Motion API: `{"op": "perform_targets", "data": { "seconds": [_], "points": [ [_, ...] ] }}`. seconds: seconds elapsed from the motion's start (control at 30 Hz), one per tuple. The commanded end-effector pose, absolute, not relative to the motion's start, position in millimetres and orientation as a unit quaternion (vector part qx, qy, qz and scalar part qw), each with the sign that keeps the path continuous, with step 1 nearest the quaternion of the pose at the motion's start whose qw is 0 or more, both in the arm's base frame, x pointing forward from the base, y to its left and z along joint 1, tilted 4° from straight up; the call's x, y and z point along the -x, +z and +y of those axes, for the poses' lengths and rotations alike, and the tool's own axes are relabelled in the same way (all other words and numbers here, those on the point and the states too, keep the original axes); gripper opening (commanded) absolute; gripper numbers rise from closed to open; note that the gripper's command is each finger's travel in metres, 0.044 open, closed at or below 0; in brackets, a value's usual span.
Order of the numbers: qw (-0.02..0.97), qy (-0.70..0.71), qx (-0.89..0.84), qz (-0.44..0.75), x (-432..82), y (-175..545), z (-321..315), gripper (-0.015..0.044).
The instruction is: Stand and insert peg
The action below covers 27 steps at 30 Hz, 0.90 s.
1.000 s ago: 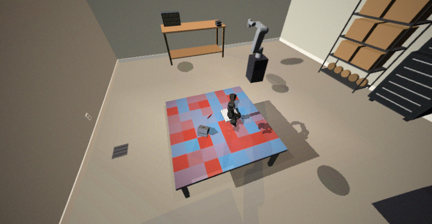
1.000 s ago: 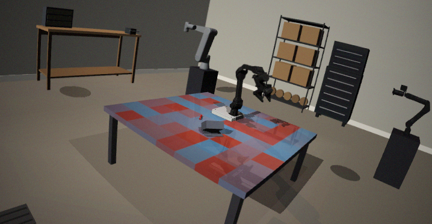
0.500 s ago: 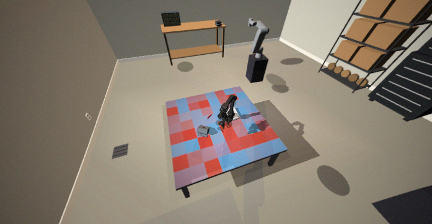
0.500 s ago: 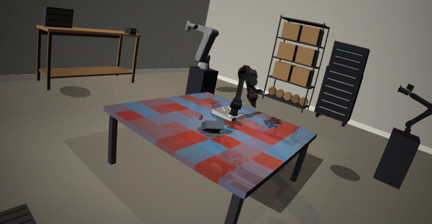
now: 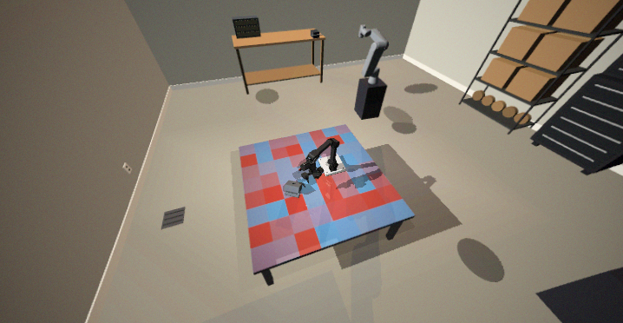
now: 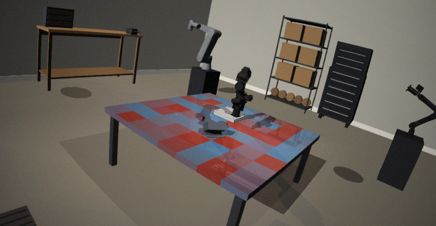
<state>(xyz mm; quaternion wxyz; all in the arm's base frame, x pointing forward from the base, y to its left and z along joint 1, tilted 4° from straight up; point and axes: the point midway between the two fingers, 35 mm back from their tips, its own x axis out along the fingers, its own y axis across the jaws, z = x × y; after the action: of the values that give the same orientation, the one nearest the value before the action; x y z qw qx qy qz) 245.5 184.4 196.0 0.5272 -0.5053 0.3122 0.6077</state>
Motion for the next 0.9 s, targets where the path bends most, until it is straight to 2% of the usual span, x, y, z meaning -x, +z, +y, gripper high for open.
{"op": "perform_targets", "data": {
  "seconds": [0.0, 0.43, 0.87],
  "points": [
    [0.544, 0.580, 0.491, 0.357, -261.6, 184.1, 164.9, 0.0440],
    [0.605, 0.451, 0.414, 0.508, -309.1, 150.2, 75.3, 0.0440],
    [0.635, 0.309, 0.312, 0.635, -323.1, 116.8, -26.8, 0.0440]
  ]
}}
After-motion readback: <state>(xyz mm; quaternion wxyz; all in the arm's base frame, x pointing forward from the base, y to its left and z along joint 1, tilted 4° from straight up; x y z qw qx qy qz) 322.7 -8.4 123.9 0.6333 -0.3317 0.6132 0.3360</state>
